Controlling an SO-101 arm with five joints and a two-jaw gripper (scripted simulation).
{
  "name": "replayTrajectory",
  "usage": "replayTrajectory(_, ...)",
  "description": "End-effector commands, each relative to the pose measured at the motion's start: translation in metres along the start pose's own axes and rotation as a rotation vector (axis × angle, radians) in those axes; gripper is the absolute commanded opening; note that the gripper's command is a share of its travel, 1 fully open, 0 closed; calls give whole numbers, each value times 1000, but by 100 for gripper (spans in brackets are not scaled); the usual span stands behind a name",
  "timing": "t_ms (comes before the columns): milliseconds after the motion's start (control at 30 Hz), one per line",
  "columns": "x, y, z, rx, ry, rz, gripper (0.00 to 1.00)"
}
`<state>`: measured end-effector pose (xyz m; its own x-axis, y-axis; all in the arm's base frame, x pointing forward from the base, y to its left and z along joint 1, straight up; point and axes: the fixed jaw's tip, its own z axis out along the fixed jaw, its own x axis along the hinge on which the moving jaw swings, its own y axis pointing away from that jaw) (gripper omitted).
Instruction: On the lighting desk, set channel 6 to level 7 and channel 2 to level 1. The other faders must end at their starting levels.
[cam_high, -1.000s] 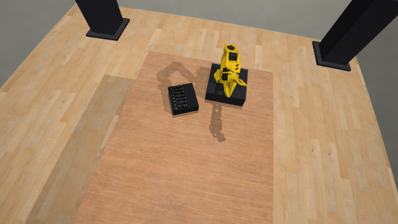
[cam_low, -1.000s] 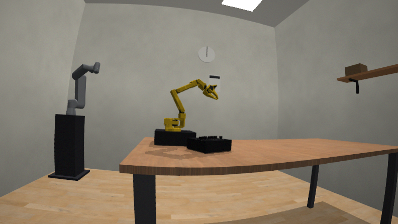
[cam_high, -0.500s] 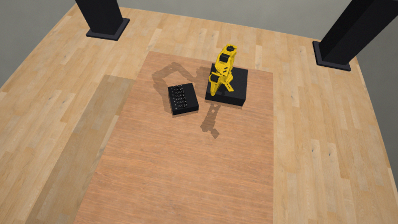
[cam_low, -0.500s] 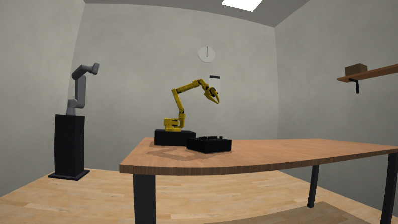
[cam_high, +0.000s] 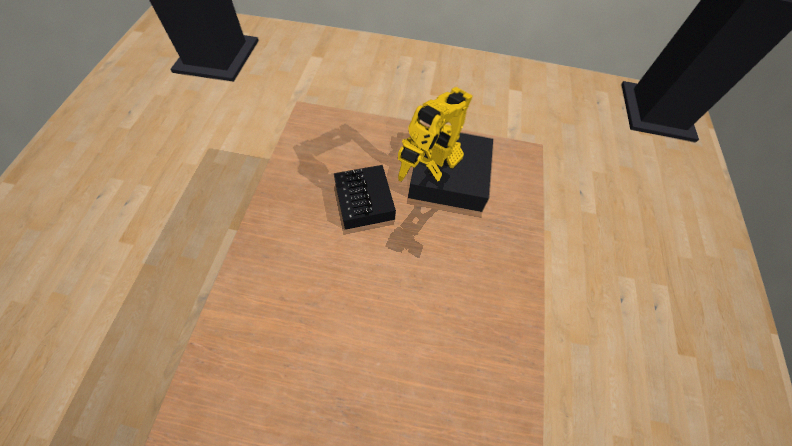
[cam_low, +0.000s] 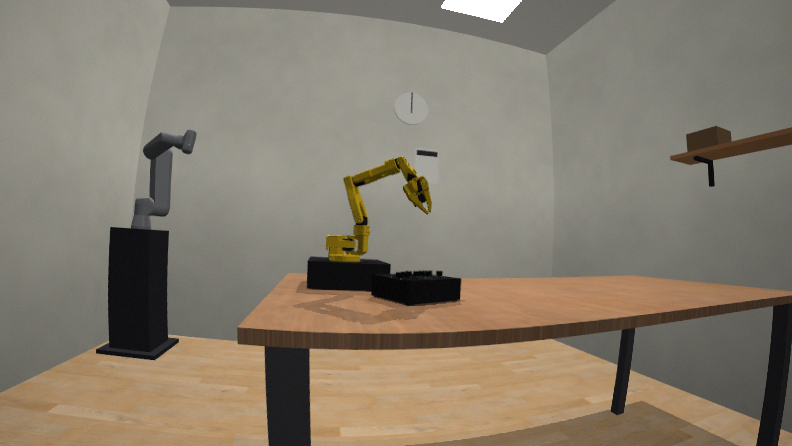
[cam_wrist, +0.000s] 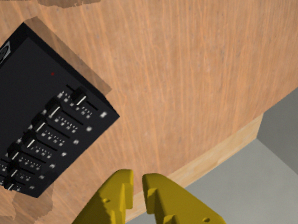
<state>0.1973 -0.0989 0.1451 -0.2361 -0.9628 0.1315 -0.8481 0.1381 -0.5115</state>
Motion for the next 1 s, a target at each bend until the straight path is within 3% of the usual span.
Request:
replayTrajectory(0, 8, 6, 1, -44, 7, -64, 0)
replayTrajectory(467, 44, 41, 4, -231, -14, -351, 0)
replayTrajectory(967, 62, 65, 2, -333, -85, -522, 0)
